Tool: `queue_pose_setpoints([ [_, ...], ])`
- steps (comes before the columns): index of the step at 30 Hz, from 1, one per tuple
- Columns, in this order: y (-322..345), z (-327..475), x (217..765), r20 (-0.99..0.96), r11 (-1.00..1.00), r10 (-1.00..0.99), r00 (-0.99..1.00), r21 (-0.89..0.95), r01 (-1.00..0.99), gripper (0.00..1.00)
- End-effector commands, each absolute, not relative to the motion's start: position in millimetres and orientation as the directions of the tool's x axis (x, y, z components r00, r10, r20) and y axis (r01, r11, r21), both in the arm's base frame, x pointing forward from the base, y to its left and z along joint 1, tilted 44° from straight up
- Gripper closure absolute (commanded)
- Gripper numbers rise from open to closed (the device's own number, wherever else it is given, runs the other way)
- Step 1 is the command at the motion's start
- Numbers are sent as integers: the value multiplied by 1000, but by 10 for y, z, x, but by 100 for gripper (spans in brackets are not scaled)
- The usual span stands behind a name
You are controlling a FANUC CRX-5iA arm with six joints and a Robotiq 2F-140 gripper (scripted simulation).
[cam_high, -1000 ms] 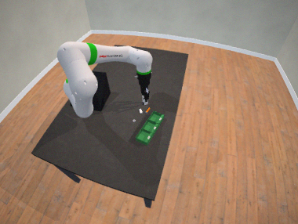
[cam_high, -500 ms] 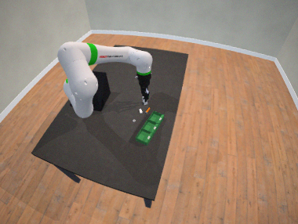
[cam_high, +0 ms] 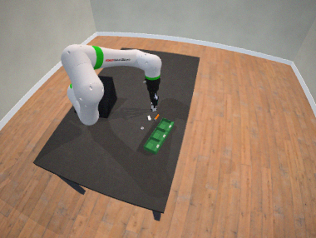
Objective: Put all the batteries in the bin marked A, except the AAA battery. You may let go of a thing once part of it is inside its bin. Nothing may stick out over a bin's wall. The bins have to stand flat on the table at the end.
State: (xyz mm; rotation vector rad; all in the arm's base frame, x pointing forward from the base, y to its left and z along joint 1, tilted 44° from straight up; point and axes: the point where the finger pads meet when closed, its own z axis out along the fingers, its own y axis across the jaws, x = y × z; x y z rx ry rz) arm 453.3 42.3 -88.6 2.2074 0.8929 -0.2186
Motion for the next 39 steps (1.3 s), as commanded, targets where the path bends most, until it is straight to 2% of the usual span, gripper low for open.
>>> queue_pose_setpoints([
  [1,424,-886,4533,-401,-490,535,744,570,659,95],
  [15,424,-886,4533,-401,-490,535,744,570,659,95],
  [39,837,-456,4467,-401,-490,535,744,570,659,95],
])
